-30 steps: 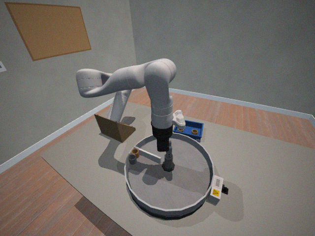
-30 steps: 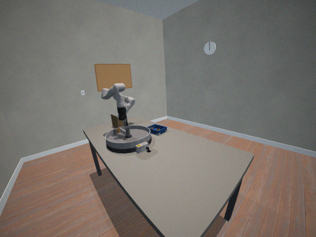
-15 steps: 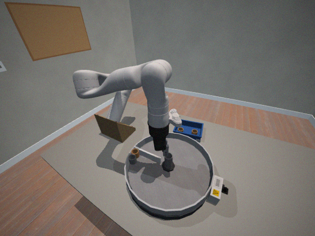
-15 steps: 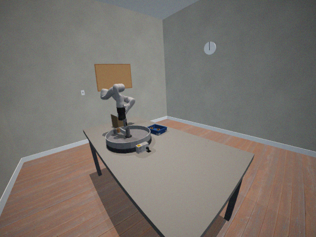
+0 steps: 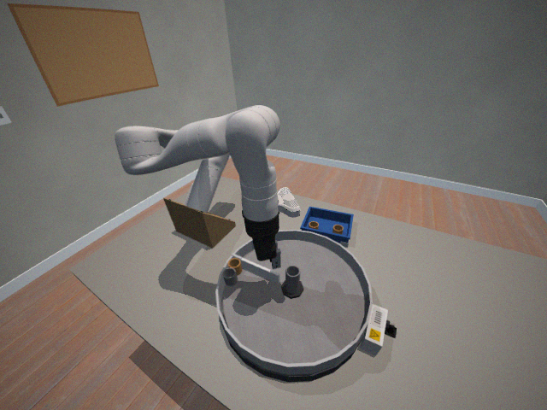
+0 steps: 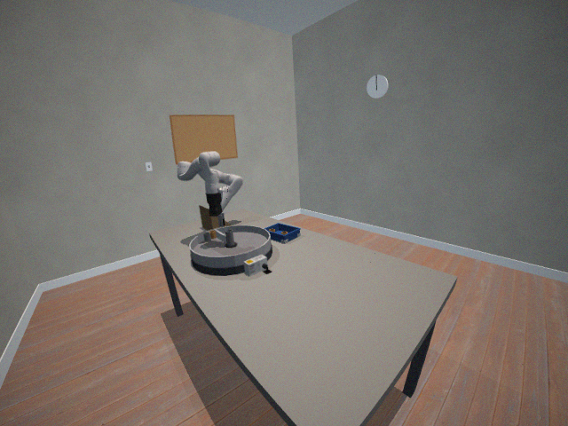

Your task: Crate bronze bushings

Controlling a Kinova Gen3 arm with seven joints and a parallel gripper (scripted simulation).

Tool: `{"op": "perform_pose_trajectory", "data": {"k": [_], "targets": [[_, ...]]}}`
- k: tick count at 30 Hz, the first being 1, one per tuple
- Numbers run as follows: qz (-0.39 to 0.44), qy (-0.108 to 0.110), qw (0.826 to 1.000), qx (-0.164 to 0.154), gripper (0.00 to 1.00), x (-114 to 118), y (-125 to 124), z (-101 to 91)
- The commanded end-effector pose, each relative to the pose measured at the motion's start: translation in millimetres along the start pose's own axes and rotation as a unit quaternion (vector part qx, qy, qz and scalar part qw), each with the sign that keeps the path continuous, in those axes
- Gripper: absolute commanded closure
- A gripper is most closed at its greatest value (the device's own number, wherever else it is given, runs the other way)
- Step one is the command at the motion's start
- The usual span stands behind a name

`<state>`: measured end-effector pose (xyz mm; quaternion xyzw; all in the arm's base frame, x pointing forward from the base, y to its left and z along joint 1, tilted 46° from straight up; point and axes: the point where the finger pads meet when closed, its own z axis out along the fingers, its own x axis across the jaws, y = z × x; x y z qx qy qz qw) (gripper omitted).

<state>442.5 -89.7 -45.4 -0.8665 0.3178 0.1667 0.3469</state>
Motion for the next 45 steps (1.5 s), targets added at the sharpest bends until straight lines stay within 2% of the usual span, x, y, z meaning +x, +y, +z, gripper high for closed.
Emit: {"op": "perform_pose_trajectory", "data": {"k": [1, 3, 15, 20, 32, 37, 45], "targets": [[-0.035, 0.001, 0.999, 0.003, 0.55, -12.3, 17.0, 1.2], [-0.074, 0.001, 0.997, 0.003, 0.55, -23.7, 30.8, 3.4], [-0.074, 0.001, 0.997, 0.003, 0.55, -23.7, 30.8, 3.4], [-0.172, 0.001, 0.985, 0.002, 0.55, -52.4, 65.2, 9.2], [-0.172, 0.001, 0.985, 0.002, 0.55, -52.4, 65.2, 9.2], [-0.268, 0.001, 0.963, 0.002, 0.55, -81.0, 99.7, 14.9], [-0.268, 0.001, 0.963, 0.002, 0.55, -81.0, 99.7, 14.9]]}}
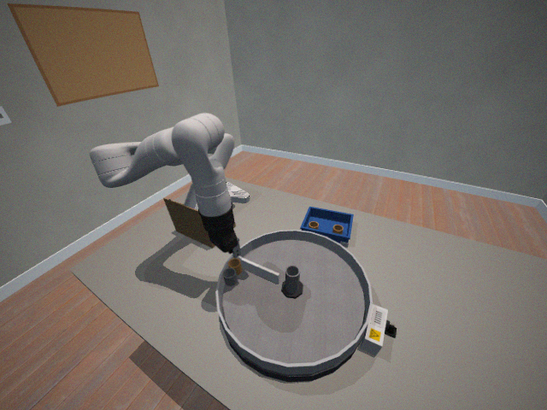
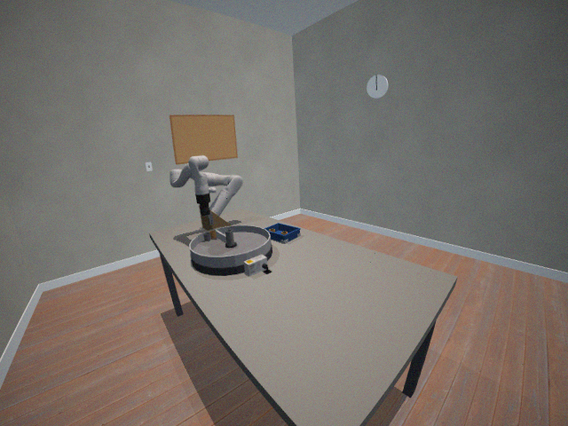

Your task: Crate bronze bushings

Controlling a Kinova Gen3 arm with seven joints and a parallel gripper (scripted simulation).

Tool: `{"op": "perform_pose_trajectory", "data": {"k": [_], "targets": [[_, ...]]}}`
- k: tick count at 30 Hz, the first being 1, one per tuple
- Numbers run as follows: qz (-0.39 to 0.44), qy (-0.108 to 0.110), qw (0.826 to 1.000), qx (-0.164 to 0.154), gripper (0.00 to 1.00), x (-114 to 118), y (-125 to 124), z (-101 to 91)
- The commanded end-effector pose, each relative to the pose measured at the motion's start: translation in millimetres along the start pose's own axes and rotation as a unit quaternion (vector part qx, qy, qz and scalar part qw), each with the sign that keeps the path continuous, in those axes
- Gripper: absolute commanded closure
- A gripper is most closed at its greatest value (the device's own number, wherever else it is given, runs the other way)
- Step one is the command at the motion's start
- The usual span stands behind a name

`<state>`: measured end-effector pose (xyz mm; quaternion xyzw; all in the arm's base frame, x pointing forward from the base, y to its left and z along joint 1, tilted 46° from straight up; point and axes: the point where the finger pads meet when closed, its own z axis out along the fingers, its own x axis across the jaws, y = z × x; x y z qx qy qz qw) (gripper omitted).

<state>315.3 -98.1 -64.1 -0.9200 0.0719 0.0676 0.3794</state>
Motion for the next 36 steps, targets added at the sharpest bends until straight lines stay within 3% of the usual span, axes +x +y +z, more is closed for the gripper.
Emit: {"op": "perform_pose_trajectory", "data": {"k": [1, 9, 21, 26, 36], "targets": [[0.002, 0.002, 1.000, 0.001, 0.55, -0.2, 0.9, -1.1], [0.002, 0.002, 1.000, 0.001, 0.55, -0.3, 1.0, 13.6], [0.002, 0.002, 1.000, 0.001, 0.55, -0.3, 1.0, 13.6], [0.002, 0.002, 1.000, 0.001, 0.55, -0.4, 1.3, 28.3], [0.002, 0.002, 1.000, 0.001, 0.55, -0.4, 1.3, 28.3]]}}
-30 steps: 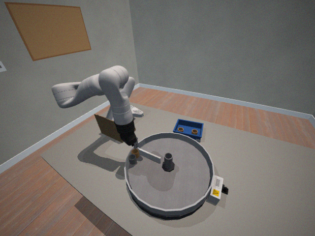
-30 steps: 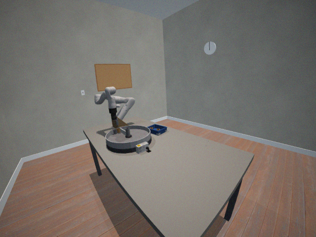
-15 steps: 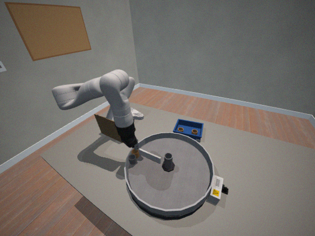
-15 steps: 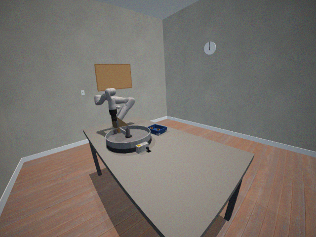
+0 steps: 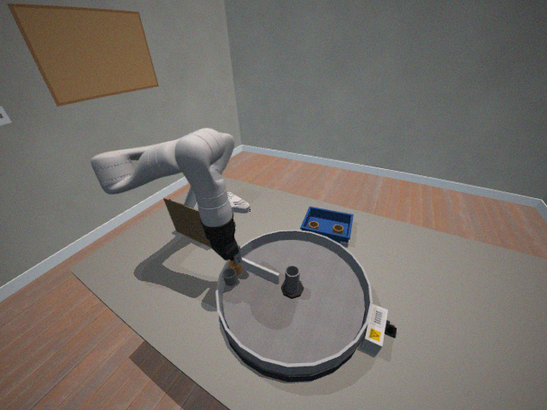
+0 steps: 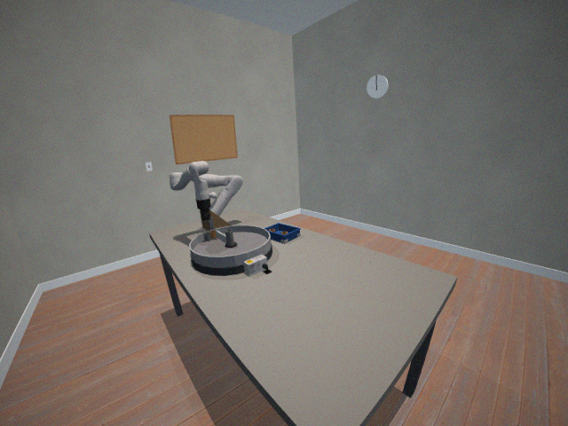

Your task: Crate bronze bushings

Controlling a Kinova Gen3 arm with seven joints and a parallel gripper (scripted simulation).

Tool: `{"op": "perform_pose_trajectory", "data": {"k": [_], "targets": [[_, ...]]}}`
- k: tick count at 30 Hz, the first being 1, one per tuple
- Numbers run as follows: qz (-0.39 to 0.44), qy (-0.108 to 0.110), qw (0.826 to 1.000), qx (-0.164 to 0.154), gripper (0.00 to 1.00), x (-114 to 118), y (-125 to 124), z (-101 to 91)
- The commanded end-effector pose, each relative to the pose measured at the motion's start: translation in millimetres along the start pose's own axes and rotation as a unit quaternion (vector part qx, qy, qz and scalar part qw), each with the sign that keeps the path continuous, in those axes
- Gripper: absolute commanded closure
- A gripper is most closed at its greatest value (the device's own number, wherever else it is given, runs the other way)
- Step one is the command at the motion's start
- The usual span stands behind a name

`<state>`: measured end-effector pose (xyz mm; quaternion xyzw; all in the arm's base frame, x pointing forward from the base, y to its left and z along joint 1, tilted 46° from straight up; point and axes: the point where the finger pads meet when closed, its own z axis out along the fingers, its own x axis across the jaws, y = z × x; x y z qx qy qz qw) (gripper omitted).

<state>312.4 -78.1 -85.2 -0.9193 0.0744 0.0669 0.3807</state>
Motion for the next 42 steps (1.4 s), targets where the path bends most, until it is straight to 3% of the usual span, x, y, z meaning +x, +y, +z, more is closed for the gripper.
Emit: {"op": "perform_pose_trajectory", "data": {"k": [1, 7, 42], "targets": [[0.000, 0.001, 1.000, 0.000, 0.55, 0.2, 0.3, -0.8], [0.001, 0.001, 1.000, 0.000, 0.55, 0.0, 0.6, 13.8], [0.001, 0.001, 1.000, 0.000, 0.55, 0.1, 0.6, 27.3]]}}
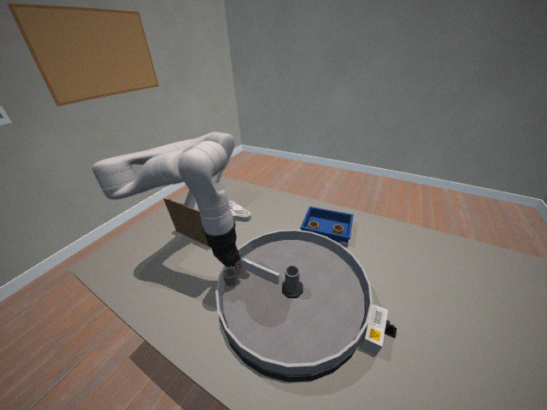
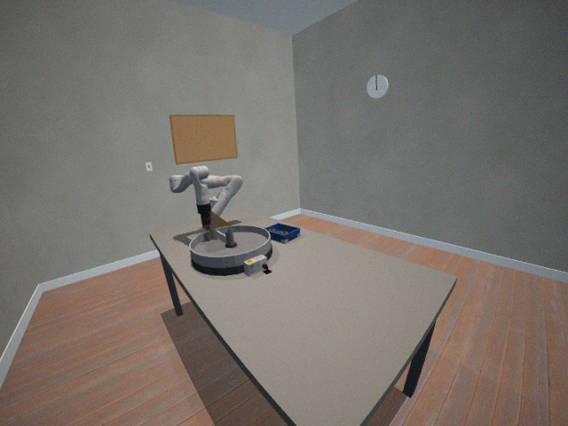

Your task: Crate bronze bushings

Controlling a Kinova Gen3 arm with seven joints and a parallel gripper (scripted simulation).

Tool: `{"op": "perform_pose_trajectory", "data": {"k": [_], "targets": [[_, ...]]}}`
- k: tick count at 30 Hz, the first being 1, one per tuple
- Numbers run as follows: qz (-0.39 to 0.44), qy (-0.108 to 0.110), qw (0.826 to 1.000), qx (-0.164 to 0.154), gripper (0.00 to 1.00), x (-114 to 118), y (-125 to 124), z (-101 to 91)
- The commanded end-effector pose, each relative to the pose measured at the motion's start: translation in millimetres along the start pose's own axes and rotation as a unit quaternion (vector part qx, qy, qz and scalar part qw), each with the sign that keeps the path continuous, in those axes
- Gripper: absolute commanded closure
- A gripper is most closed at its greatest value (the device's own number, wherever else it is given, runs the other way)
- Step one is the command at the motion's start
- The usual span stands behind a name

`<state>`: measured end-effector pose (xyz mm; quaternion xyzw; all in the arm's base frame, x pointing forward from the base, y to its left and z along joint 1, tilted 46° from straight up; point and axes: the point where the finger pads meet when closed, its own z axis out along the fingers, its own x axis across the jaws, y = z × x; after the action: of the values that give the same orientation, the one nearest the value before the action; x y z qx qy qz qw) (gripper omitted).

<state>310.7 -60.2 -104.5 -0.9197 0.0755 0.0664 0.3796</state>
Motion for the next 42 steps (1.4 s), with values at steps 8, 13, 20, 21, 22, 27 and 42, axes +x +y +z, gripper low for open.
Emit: {"op": "perform_pose_trajectory", "data": {"k": [8, 13, 20, 21, 22, 27, 42], "targets": [[0.000, 0.000, 1.000, 0.001, 0.55, -0.2, -0.5, 0.9], [0.000, 0.000, 1.000, 0.001, 0.55, -0.2, -0.5, 3.6], [0.000, 0.000, 1.000, 0.001, 0.55, -0.2, -0.5, 7.7], [0.000, 0.000, 1.000, 0.001, 0.55, -0.2, -0.5, 7.7], [0.000, 0.000, 1.000, 0.001, 0.55, -0.2, -0.5, 7.7], [0.000, 0.000, 1.000, 0.001, 0.55, -0.2, -0.5, 7.7], [0.000, 0.000, 1.000, 0.001, 0.55, -0.2, -0.5, 14.4]]}}
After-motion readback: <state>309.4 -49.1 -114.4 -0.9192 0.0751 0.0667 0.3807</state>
